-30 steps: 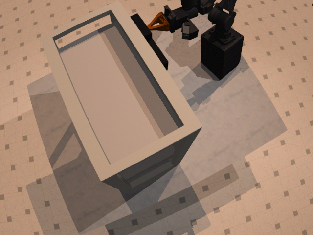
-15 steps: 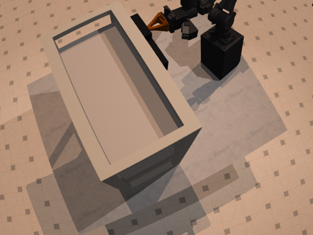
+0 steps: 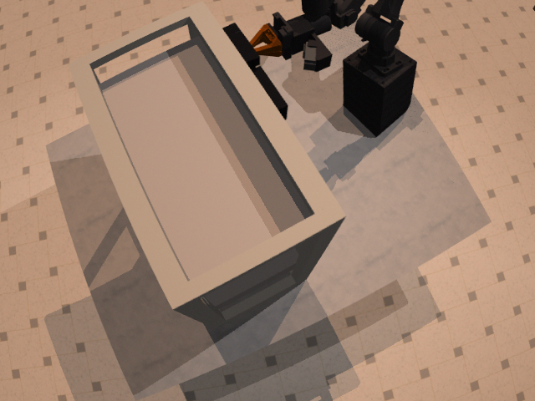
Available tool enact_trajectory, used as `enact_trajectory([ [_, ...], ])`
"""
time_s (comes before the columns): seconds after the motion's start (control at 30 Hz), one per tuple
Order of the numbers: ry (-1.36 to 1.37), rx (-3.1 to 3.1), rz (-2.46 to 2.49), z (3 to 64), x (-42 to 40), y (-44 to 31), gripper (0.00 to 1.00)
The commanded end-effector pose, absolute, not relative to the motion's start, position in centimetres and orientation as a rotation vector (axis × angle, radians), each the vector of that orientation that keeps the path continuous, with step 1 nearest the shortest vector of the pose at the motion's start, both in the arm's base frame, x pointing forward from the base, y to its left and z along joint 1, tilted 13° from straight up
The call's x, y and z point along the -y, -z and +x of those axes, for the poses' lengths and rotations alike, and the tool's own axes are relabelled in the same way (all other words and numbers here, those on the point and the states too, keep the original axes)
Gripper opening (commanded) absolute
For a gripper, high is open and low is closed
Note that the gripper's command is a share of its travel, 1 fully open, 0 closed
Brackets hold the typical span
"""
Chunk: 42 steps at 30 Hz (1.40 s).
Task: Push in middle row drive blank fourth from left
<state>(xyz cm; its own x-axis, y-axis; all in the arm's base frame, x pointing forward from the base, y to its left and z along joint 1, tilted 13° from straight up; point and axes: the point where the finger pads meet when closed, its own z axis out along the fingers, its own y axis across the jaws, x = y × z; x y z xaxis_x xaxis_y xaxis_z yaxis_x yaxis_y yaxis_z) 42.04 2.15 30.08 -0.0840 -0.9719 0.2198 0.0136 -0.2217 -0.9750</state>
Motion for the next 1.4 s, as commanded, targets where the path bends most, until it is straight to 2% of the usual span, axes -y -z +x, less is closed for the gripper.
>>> enact_trajectory([
  [0.0, 1.476, -1.114, -1.238, 44.1, -1.7, -34.3, 0.0],
  [1.37, 1.475, -1.117, -1.244, 46.6, -1.5, -34.2, 0.0],
])
